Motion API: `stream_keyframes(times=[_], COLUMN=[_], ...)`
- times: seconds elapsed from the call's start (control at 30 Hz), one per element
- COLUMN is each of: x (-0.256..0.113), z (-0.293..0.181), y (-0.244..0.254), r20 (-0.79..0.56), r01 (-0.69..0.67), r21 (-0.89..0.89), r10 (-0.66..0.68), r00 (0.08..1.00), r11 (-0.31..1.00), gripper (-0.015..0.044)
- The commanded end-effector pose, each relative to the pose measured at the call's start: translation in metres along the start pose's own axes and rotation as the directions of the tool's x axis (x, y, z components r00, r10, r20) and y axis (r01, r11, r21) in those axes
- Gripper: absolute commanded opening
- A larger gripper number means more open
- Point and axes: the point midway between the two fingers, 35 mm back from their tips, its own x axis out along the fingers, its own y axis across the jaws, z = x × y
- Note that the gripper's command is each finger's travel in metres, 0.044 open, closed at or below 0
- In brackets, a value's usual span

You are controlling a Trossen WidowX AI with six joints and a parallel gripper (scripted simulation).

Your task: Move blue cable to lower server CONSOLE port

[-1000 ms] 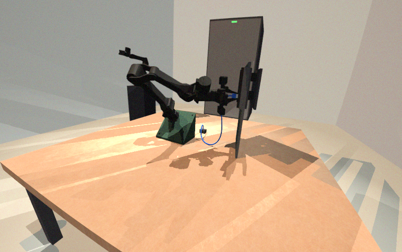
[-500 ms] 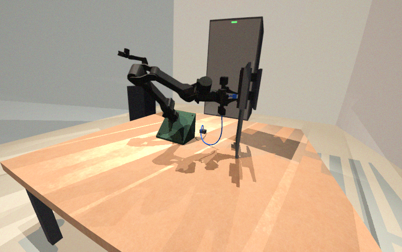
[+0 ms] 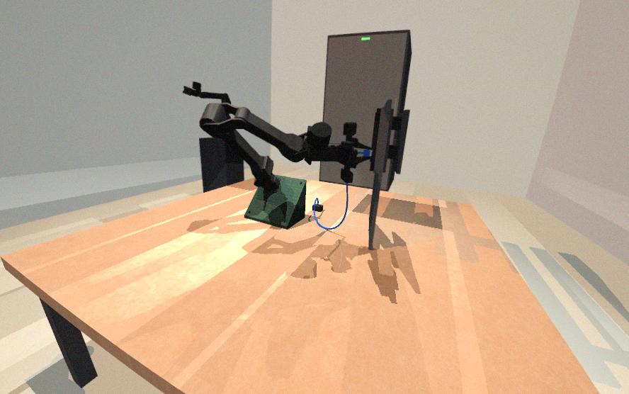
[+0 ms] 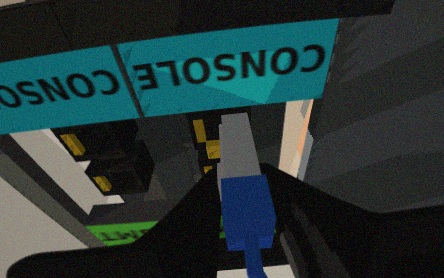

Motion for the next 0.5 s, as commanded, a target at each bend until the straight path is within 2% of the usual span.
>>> stream_keyframes(times=[0.0,0.47], x=[0.0015,0.0012], z=[0.002,0.0032], y=[0.0029,0.0048], r20=[0.0,-0.001], r01=[-0.008,-0.009], r21=[-0.002,-0.003], r10=[0.008,0.009], r00=[1.0,1.0], r11=[1.0,1.0], gripper=[0.0,0.0])
